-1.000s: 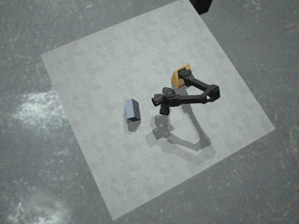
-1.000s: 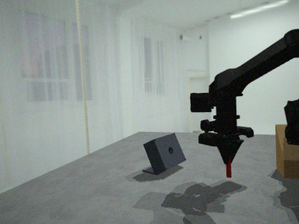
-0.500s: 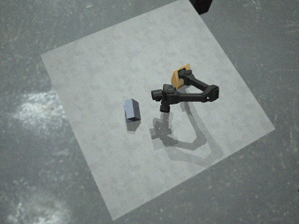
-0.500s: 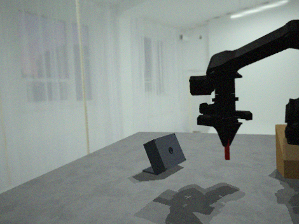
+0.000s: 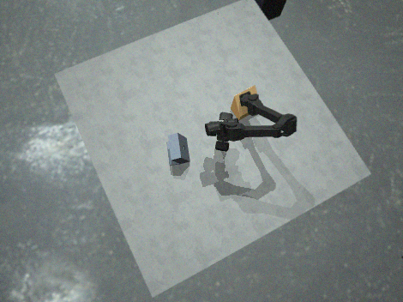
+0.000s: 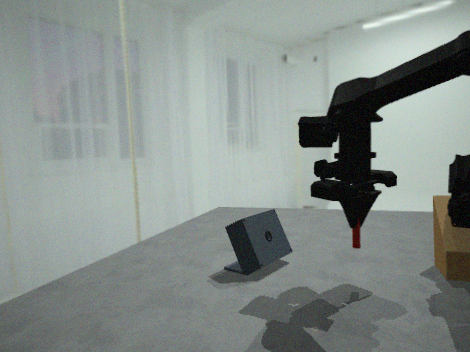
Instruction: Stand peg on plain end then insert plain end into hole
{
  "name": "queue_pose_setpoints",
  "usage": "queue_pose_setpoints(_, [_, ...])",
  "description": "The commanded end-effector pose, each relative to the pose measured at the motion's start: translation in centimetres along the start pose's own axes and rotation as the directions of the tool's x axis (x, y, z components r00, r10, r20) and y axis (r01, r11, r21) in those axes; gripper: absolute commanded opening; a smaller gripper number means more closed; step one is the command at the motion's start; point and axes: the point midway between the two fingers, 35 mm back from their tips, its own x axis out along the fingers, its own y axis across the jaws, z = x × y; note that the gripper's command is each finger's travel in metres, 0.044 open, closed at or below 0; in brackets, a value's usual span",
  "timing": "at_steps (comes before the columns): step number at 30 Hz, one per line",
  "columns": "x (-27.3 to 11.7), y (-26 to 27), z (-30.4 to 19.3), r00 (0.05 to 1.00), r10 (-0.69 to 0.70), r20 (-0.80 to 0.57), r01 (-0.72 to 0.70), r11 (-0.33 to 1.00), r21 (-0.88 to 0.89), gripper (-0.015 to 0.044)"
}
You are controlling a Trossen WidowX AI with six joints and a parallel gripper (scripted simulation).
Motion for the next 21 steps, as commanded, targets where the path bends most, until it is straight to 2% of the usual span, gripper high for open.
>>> queue_pose_setpoints(1, [0.4, -0.3, 0.1, 1.000, -0.021, 0.023, 0.021, 1.000, 0.004, 0.0000])
queue_pose_setpoints(21, [1.8, -1.2, 1.2, 0.977, -0.100, 0.188, 0.097, 0.995, 0.024, 0.0000])
